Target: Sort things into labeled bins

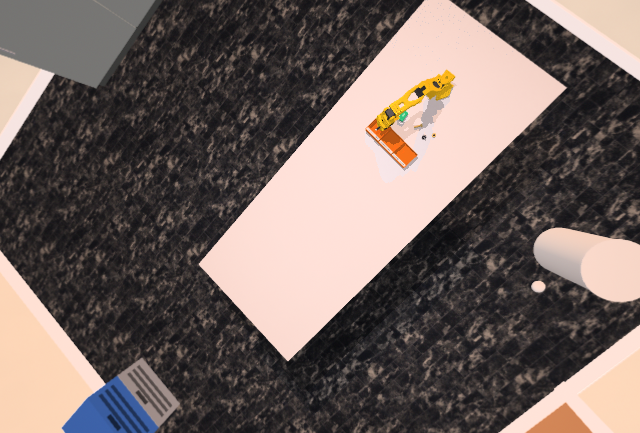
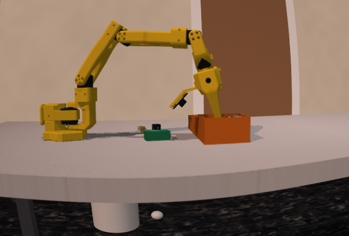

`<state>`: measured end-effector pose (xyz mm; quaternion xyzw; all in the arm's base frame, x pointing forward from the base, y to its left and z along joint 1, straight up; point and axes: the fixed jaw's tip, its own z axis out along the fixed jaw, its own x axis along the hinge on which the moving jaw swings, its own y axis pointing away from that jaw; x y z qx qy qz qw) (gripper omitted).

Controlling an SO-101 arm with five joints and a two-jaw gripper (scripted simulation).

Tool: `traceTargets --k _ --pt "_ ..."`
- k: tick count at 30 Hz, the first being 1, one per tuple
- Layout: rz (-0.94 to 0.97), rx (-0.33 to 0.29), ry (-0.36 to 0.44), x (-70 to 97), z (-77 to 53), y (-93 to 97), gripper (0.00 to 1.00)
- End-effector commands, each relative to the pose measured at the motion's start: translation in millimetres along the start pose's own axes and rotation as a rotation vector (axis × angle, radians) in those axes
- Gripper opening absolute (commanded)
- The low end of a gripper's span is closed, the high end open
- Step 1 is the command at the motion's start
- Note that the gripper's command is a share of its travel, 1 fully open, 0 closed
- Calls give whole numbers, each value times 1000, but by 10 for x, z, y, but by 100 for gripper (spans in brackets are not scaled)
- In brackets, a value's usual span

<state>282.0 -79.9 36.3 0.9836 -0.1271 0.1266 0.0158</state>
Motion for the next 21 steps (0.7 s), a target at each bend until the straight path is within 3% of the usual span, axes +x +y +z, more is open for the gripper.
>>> traceTargets --k 1,21 --pt "1 -1 79 114 -155 21 0" --pt "1 -1 79 101 -84 21 0"
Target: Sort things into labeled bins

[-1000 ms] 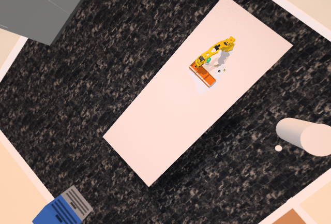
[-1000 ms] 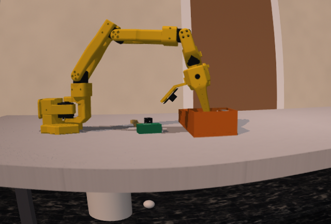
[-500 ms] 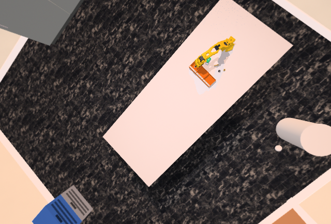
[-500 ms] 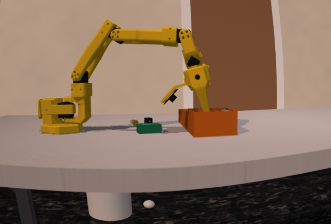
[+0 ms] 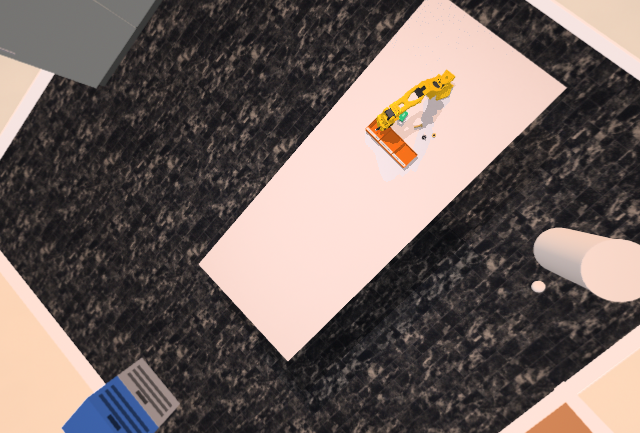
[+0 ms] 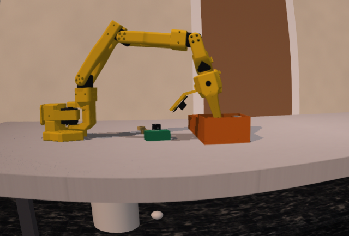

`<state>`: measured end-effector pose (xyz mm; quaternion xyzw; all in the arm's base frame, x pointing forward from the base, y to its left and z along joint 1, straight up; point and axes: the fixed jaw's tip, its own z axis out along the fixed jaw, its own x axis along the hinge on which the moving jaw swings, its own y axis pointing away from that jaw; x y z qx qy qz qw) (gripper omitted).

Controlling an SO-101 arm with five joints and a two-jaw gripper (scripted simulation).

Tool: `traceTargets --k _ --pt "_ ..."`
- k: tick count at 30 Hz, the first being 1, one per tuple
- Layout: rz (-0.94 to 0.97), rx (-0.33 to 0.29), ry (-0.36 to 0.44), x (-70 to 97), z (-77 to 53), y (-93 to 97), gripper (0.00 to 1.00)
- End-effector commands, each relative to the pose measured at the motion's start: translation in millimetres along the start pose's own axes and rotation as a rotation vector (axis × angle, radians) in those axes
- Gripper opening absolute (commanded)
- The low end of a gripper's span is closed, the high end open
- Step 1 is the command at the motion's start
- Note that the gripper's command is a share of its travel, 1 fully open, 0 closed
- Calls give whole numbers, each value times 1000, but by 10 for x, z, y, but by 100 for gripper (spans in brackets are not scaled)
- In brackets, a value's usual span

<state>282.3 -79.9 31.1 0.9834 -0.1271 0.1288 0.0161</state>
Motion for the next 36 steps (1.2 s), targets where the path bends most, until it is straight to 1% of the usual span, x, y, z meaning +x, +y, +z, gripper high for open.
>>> traceTargets --k 1,8,36 --pt "1 -1 74 110 -129 21 0" --pt "1 -1 74 102 -90 21 0" --pt "1 -1 74 95 -59 21 1"
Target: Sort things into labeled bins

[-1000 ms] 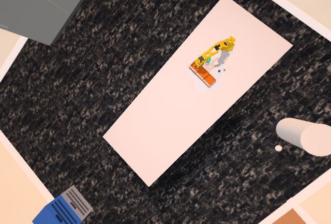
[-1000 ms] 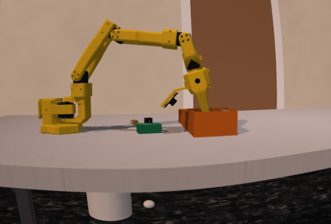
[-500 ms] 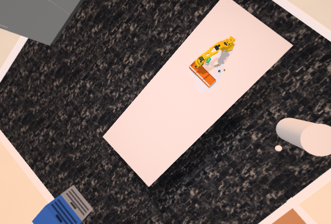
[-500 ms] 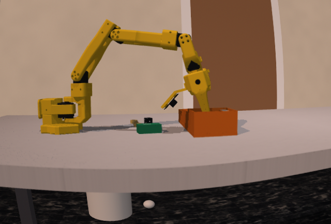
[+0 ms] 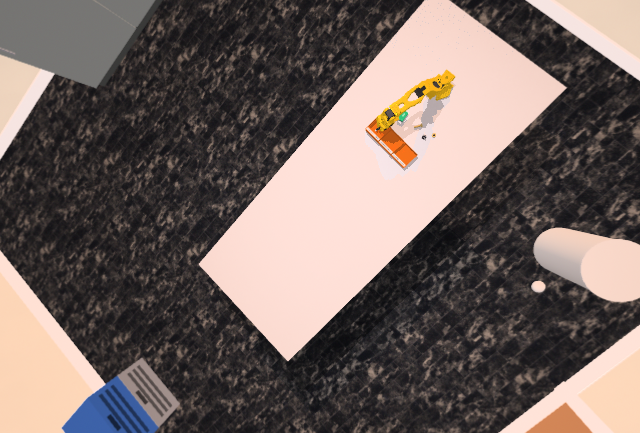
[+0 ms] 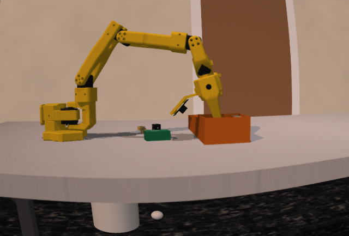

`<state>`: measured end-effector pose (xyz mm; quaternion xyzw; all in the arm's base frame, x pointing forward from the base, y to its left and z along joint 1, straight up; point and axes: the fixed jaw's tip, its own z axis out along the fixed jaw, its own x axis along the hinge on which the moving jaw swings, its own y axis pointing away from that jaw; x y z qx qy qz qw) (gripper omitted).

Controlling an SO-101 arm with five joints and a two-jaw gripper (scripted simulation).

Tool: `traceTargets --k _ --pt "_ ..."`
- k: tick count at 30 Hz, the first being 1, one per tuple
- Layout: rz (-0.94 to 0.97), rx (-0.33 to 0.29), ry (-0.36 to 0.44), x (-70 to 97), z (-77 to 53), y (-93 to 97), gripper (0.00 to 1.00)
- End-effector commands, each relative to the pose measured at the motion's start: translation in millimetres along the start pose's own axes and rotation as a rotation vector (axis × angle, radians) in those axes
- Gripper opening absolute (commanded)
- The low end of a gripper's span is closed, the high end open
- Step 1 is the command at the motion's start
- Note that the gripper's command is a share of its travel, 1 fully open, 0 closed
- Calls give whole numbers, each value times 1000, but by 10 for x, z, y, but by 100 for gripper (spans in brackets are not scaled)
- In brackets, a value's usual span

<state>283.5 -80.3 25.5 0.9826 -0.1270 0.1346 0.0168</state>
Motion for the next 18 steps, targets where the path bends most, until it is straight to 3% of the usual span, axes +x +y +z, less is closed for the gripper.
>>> traceTargets --k 1,18 --pt "1 -1 63 99 -115 21 2" --pt "1 -1 63 99 -115 21 12"
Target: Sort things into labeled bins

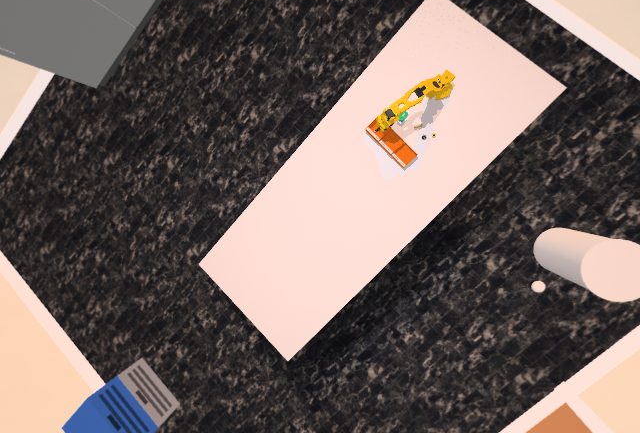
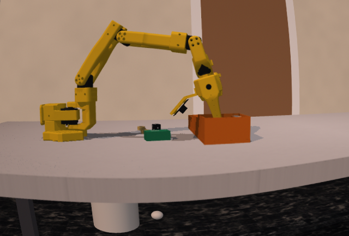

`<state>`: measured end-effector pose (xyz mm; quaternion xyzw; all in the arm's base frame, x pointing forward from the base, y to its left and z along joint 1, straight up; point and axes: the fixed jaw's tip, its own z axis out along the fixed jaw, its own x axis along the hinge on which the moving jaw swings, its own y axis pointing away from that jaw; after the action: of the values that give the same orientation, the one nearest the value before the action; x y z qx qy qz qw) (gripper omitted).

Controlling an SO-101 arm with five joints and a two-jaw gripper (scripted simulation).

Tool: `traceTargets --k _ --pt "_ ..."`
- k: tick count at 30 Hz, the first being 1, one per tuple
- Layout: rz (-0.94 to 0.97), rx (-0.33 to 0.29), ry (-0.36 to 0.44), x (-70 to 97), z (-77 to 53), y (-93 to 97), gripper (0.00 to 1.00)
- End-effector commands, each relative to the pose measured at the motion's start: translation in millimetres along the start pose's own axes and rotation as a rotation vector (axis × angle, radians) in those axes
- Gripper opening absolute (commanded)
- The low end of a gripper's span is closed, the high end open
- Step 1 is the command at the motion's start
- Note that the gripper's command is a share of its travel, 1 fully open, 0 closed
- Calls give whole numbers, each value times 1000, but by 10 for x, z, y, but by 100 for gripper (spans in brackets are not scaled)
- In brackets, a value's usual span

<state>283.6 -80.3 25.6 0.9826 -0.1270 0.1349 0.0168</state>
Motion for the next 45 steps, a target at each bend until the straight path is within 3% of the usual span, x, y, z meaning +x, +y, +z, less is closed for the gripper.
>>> traceTargets --k 1,15,24,34,45 --pt "1 -1 62 98 -114 21 13" --pt "1 -1 62 102 -143 21 13" --pt "1 -1 62 113 -300 21 13" --pt "1 -1 62 104 -569 21 13" --pt "1 -1 62 100 -612 21 13"
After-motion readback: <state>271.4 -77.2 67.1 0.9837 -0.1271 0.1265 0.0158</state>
